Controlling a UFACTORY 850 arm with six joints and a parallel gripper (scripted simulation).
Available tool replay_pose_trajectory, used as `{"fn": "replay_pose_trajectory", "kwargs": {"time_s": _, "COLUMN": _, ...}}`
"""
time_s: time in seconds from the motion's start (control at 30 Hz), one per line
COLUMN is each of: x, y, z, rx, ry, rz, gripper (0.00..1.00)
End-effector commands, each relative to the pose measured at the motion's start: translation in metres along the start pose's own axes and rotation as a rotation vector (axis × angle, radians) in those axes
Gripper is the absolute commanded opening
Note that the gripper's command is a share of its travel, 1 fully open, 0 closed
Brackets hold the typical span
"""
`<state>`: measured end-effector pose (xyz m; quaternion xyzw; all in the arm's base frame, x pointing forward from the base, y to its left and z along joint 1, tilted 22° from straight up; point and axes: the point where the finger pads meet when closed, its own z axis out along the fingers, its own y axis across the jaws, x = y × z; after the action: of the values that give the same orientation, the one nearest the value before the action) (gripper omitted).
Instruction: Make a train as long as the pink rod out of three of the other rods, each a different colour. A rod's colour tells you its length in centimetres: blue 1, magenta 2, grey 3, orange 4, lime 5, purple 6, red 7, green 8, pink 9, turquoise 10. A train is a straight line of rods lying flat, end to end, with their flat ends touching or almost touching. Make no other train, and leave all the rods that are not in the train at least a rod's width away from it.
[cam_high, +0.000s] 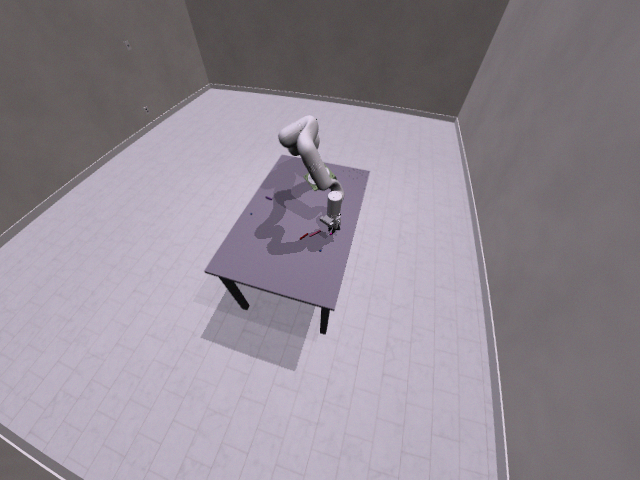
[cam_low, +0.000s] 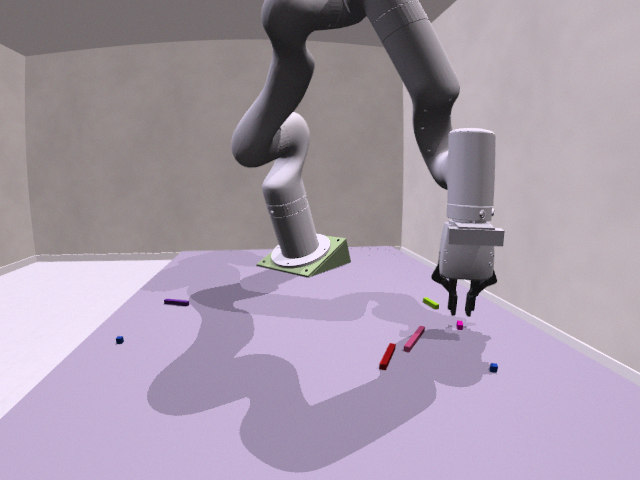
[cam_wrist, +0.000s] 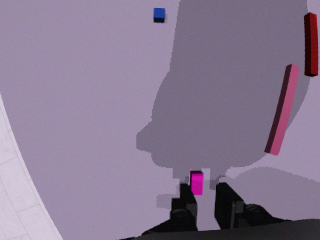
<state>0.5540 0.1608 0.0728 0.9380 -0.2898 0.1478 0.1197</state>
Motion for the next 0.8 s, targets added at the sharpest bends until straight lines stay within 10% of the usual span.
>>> {"fn": "replay_pose_trajectory", "kwargs": {"time_s": 0.0, "x": 0.0007, "y": -0.0009, "z": 0.0036, "rx": 0.002, "ry": 0.001, "rz": 0.000, "gripper": 0.24}}
{"fn": "replay_pose_trajectory", "kwargs": {"time_s": 0.77, "x": 0.0009, "y": -0.0011, "z": 0.0097, "rx": 0.002, "ry": 0.001, "rz": 0.000, "gripper": 0.24}}
